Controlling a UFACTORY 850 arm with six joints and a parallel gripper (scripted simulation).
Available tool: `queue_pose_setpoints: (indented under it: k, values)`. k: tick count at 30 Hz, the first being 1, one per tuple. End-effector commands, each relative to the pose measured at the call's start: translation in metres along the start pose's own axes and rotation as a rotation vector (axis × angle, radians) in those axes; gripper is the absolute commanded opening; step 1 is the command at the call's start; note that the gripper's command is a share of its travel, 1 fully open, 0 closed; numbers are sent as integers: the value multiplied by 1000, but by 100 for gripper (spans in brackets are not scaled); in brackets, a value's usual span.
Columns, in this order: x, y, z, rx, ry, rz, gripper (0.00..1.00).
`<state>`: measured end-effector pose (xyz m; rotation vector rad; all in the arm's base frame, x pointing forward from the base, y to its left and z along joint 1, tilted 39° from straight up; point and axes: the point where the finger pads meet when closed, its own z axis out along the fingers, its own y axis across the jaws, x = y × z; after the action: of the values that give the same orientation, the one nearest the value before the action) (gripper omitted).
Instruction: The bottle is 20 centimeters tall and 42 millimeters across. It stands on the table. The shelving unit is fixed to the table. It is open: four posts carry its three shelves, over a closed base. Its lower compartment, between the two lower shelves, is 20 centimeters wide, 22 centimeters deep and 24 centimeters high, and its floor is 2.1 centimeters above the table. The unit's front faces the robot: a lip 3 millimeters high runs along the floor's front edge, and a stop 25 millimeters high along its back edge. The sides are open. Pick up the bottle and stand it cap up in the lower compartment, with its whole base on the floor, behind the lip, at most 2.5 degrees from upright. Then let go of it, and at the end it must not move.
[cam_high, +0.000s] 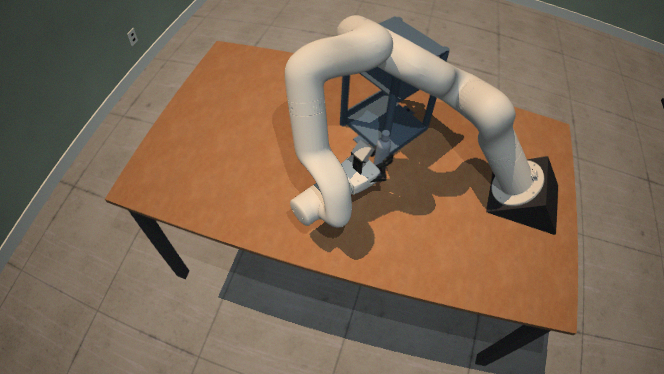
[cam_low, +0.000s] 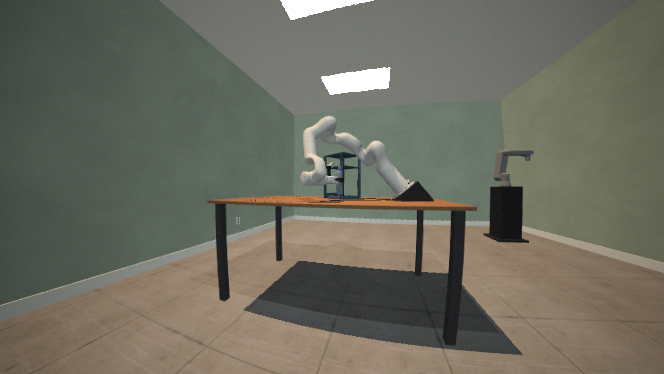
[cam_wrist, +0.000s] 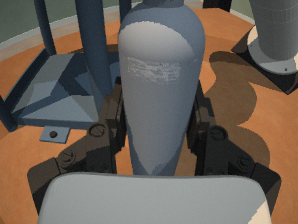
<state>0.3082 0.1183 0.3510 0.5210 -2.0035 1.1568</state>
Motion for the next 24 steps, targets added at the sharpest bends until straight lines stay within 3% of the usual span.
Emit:
queue_pose_setpoints:
  k: [1,24]
  values:
    - [0,-2,0,0,-1,0,0]
    - [0,-39,0,0,-1,0,0]
